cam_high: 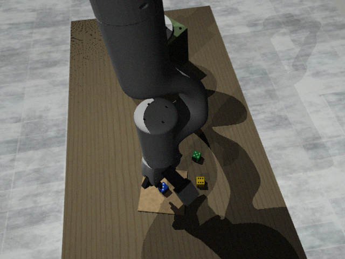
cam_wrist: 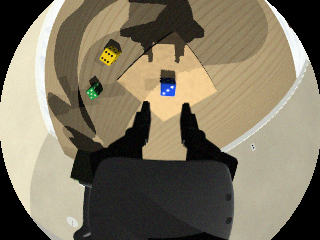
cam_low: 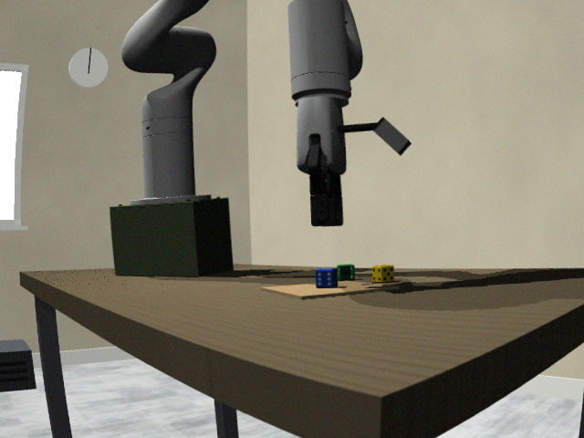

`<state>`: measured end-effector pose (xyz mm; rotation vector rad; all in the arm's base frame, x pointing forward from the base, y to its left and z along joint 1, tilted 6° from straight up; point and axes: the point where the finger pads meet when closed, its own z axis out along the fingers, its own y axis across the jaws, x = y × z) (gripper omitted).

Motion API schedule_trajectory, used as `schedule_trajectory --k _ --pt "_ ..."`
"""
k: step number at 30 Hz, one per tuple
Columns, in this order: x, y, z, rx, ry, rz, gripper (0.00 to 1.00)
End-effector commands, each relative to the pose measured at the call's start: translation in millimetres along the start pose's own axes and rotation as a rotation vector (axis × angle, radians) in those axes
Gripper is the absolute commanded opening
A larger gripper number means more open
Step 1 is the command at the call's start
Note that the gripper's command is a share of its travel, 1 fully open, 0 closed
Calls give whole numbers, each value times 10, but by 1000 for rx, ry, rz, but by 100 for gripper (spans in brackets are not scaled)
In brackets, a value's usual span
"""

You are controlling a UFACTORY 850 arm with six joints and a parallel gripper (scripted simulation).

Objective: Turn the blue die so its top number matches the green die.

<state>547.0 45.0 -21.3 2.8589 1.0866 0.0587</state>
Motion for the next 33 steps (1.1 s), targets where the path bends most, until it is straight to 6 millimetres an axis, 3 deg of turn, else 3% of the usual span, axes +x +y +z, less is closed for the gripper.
schedule_trajectory --k 1,33 --pt "8 6 9 -3 1 0 42" --pt "10 24 454 -5 0 0 42"
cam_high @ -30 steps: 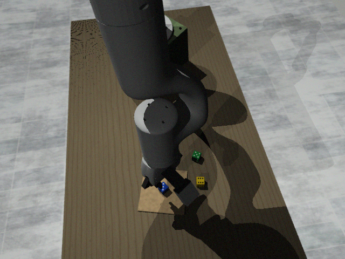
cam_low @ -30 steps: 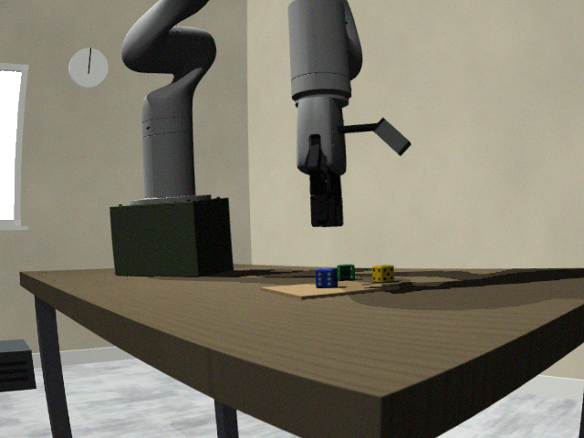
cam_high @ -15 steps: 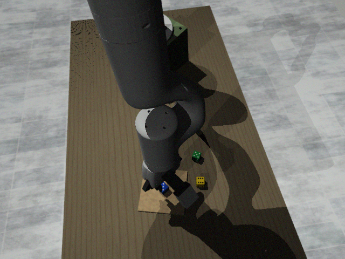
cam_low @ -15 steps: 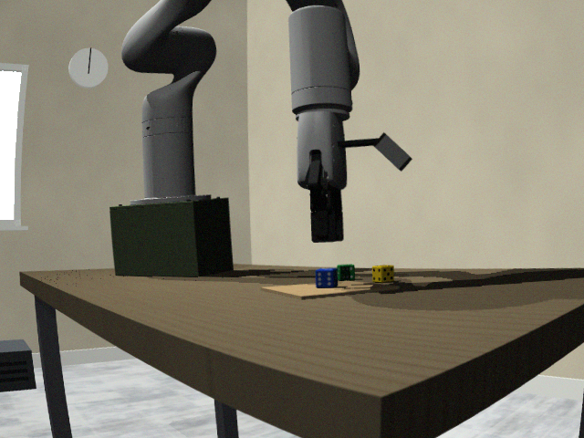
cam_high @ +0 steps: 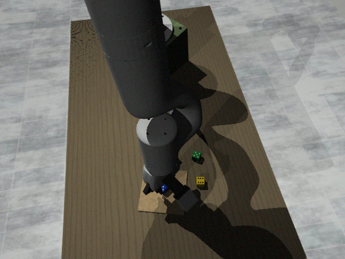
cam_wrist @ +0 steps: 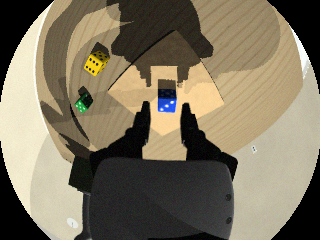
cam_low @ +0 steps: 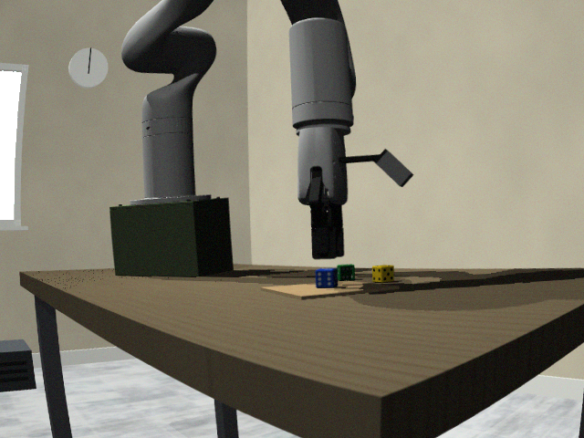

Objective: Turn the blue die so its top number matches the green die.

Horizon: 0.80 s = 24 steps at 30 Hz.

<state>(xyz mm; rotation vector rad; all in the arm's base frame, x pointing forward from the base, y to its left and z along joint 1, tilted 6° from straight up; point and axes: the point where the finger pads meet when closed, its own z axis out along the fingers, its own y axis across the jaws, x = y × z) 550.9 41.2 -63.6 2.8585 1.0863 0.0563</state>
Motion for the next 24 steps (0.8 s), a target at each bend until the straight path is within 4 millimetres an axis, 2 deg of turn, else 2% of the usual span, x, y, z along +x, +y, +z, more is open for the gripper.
schedule_trajectory --k 1,24 --pt "9 8 36 -5 2 0 42" --pt "9 10 78 -5 2 0 42"
